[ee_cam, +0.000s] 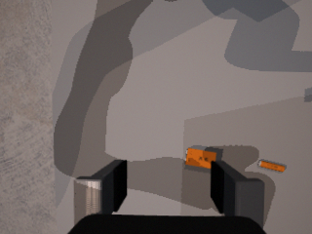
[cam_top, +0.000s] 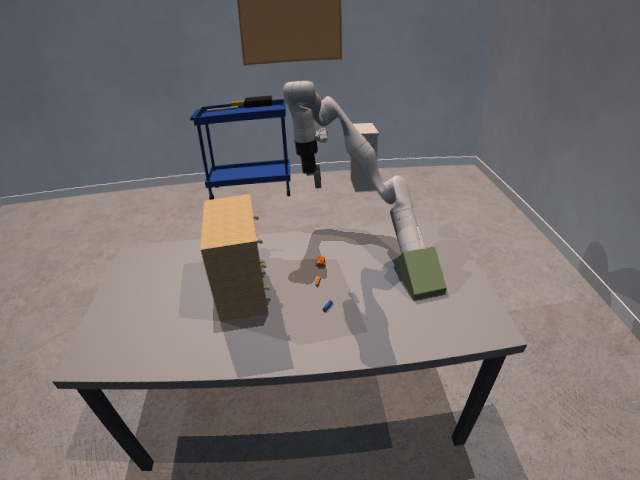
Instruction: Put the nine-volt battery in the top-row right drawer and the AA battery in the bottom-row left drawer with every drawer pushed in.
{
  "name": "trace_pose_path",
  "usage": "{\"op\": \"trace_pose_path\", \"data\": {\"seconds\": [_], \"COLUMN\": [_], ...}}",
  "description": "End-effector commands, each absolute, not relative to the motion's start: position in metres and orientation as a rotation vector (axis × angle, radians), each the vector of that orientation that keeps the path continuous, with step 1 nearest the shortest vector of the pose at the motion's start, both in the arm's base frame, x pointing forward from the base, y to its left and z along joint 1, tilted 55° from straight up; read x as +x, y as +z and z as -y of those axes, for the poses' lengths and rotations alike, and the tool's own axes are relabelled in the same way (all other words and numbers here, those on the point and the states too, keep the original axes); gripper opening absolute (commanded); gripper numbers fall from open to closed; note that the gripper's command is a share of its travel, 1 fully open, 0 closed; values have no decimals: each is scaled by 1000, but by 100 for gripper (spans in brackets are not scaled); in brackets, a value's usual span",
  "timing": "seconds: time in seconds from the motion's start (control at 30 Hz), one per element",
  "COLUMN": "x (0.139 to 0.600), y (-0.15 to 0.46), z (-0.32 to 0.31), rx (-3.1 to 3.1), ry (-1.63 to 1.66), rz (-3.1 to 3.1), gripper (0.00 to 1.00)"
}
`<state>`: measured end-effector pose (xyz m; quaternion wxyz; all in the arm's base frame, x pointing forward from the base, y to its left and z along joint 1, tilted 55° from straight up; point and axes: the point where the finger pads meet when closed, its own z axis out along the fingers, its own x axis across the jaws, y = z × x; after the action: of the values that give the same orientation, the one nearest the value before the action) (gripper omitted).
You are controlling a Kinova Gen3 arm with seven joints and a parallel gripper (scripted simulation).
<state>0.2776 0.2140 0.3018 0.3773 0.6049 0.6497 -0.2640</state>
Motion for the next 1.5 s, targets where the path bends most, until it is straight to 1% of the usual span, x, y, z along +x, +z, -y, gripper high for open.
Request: {"op": "trace_pose_path", "data": {"seconds": [0.0,0.1,0.13,0.43,0.47,0.77,0.8,1.47], "x": [277,277,275,275,274,274,272,269], "y": [302,302,300,300,299,299,297,295], "z": [-215,-215,-227,-227,-237,-237,-246,-259], "rx": [1543,1543,1524,1524,1508,1508,1494,1472], "ry": [-673,-673,-664,-664,-657,-657,-651,-641], "rz": [-1664,-1664,-1680,-1680,-1693,-1693,-1705,-1722], "gripper": [100,100,100,100,100,100,100,100]}}
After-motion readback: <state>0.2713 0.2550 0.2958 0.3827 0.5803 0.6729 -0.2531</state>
